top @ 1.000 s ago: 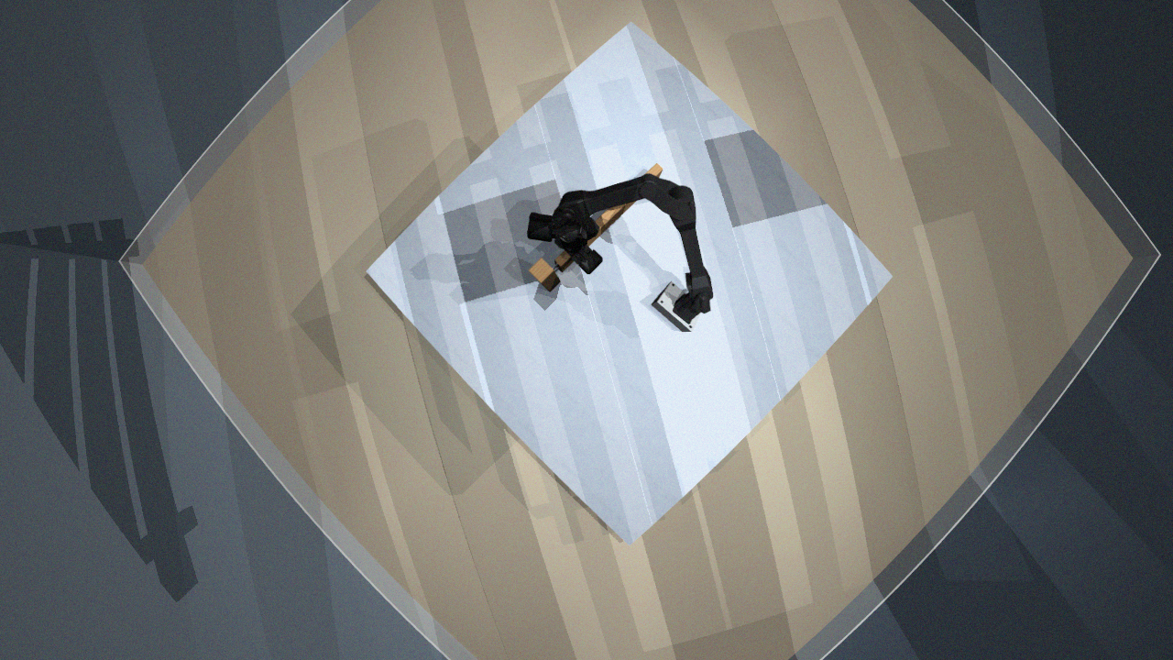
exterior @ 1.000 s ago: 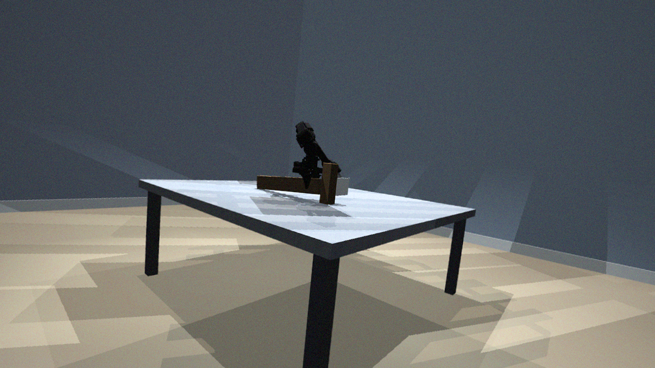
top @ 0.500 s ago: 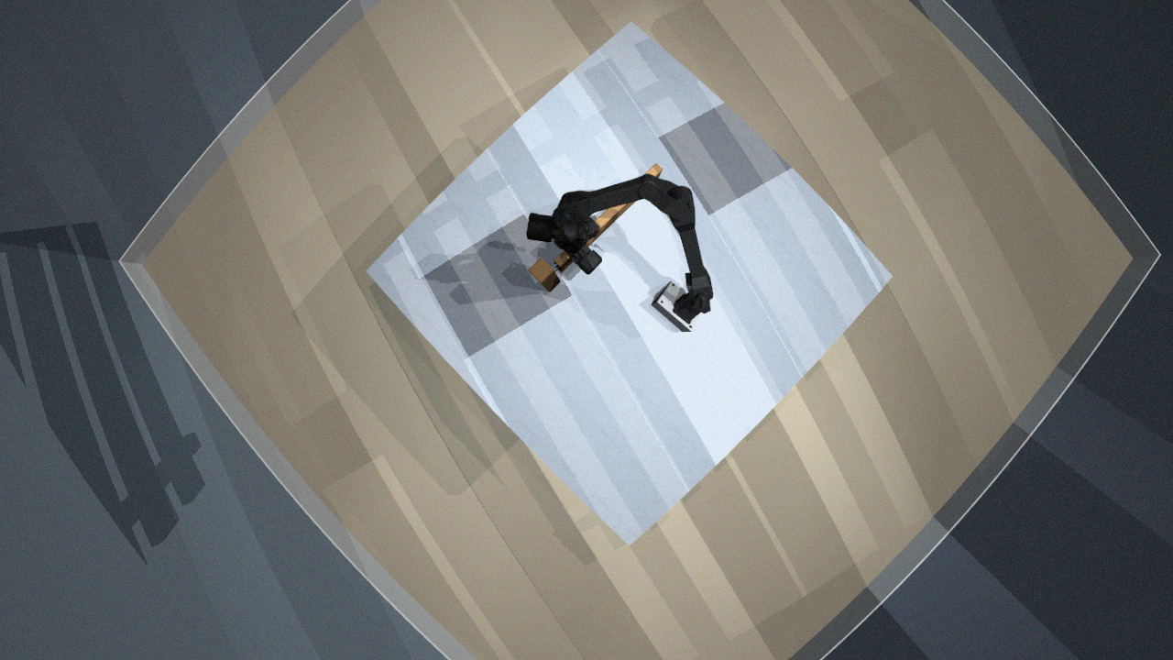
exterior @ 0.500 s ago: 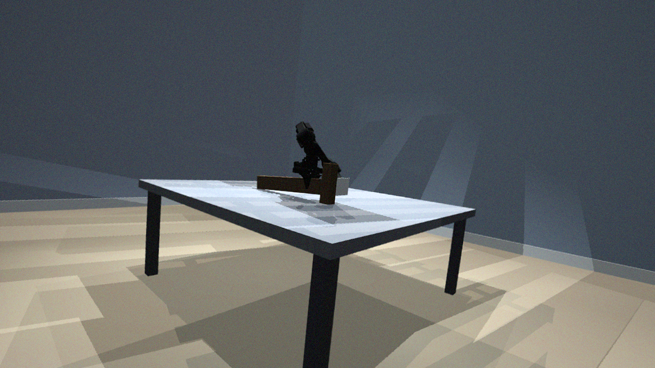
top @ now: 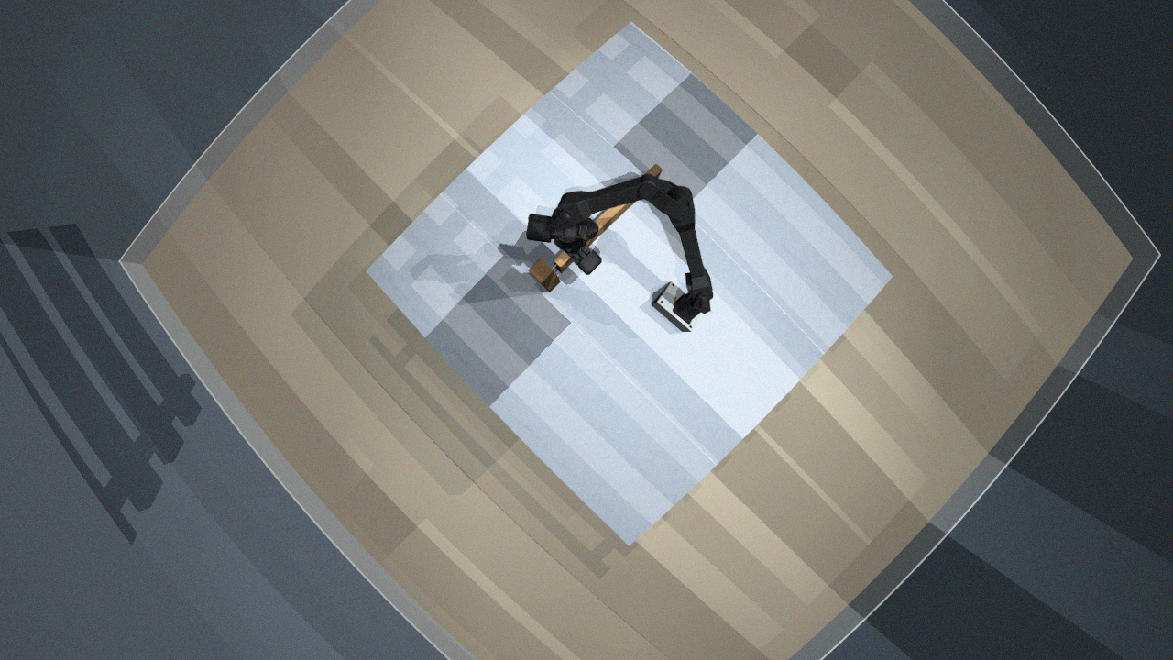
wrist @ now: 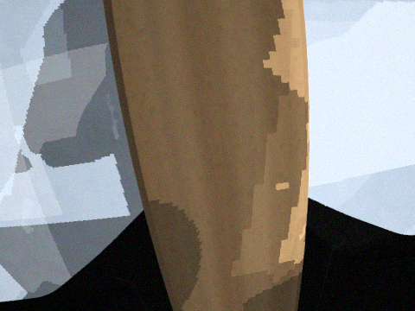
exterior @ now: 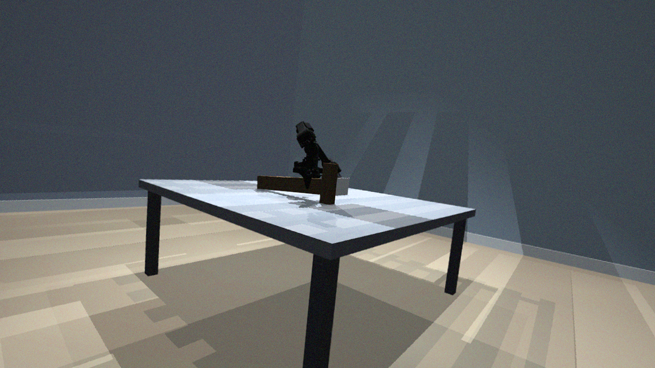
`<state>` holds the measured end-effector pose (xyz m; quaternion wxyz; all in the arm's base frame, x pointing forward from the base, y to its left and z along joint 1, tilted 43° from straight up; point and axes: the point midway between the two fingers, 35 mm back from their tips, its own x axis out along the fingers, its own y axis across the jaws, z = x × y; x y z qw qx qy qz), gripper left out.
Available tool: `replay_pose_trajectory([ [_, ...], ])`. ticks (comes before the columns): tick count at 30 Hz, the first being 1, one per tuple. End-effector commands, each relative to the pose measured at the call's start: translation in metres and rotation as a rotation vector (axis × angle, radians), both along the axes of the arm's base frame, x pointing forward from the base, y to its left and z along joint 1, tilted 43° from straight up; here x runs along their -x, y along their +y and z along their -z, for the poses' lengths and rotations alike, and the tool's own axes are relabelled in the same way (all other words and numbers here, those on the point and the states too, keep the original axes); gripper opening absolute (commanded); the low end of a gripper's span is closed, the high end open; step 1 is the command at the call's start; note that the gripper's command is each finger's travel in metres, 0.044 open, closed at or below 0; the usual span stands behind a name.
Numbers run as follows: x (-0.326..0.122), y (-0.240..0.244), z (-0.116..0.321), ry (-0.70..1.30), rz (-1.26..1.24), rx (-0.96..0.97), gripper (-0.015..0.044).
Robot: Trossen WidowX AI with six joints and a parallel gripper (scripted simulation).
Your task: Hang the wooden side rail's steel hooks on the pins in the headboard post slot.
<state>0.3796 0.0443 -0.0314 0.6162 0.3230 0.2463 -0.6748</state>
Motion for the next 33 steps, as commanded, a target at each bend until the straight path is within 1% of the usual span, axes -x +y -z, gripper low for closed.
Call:
replay_pose_trajectory([
  [1,-0.0002,0.0042,0.0004,-0.005,-0.005,-0.004,0.0],
  [33,-0.0005,0.0067,0.0024,-0.005,-0.005,-0.004,0.0],
])
